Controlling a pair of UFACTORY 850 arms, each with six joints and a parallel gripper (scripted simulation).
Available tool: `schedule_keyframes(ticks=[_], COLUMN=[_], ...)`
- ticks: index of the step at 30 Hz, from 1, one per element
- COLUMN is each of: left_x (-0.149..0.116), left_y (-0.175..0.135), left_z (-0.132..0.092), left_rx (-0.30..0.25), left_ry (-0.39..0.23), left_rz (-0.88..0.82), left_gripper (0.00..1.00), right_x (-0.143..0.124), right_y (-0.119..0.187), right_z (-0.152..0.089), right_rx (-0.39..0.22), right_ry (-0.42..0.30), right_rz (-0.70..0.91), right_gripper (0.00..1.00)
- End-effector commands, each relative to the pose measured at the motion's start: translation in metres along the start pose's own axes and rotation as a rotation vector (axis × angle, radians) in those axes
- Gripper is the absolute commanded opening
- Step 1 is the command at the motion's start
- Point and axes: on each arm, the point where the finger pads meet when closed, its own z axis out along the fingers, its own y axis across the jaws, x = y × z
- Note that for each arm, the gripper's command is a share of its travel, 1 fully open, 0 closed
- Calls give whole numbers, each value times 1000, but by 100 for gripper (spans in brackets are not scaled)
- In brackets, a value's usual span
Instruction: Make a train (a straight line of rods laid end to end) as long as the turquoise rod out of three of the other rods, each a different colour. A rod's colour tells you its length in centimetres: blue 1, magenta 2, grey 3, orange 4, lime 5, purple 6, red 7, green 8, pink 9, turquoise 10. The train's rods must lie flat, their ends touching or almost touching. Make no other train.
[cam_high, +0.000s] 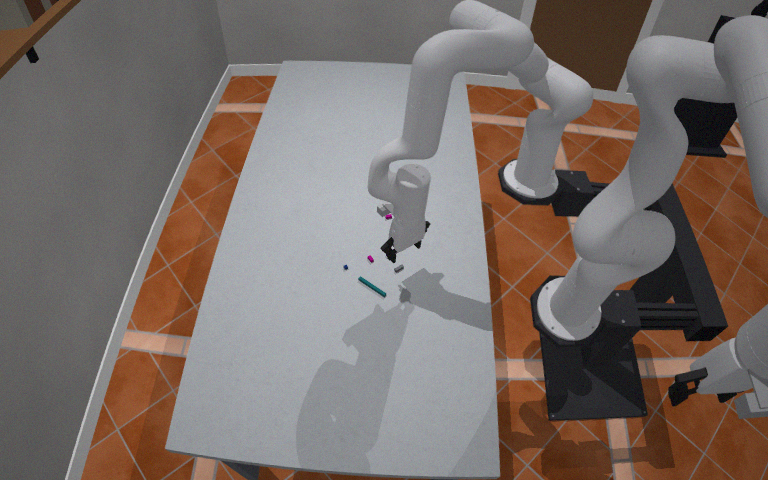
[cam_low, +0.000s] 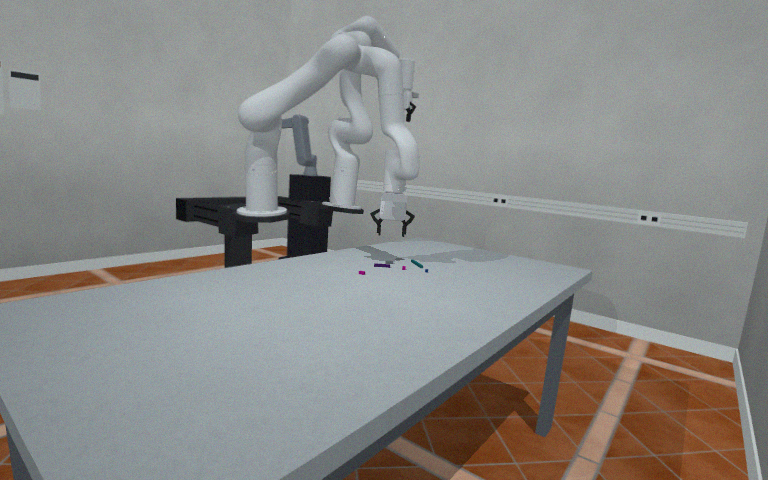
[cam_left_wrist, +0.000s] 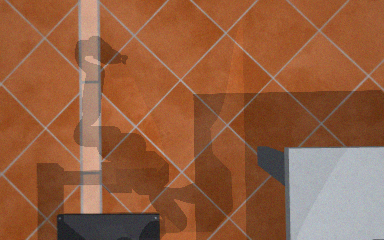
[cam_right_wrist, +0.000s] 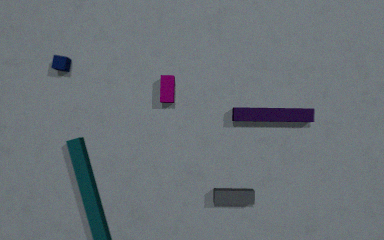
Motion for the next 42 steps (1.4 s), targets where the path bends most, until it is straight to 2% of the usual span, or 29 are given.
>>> schedule_keyframes(ticks=[1, 17, 20, 22, 24, 37, 39, 42], left_x=[0, 0, 0, 0, 0, 0, 0, 0], left_y=[0, 0, 0, 0, 0, 0, 0, 0], left_z=[-1, -1, -1, -1, -1, -1, -1, -1], left_rx=[0, 0, 0, 0, 0, 0, 0, 0], left_ry=[2, 2, 2, 2, 2, 2, 2, 2], left_rz=[0, 0, 0, 0, 0, 0, 0, 0], left_gripper=[100, 100, 100, 100, 100, 100, 100, 100], right_x=[0, -1, -8, -8, -15, -37, -37, -43], right_y=[-1, -1, -2, -2, -3, -5, -5, -5], right_z=[-1, 0, 5, 5, 11, 29, 29, 33], right_rx=[-9, -9, -9, -9, -10, -13, -13, -14], right_ry=[-9, -9, -8, -8, -8, -7, -7, -7], right_rz=[-1, 20, 125, 125, 239, 580, 580, 667], right_gripper=[100, 100, 100, 100, 100, 100, 100, 100])
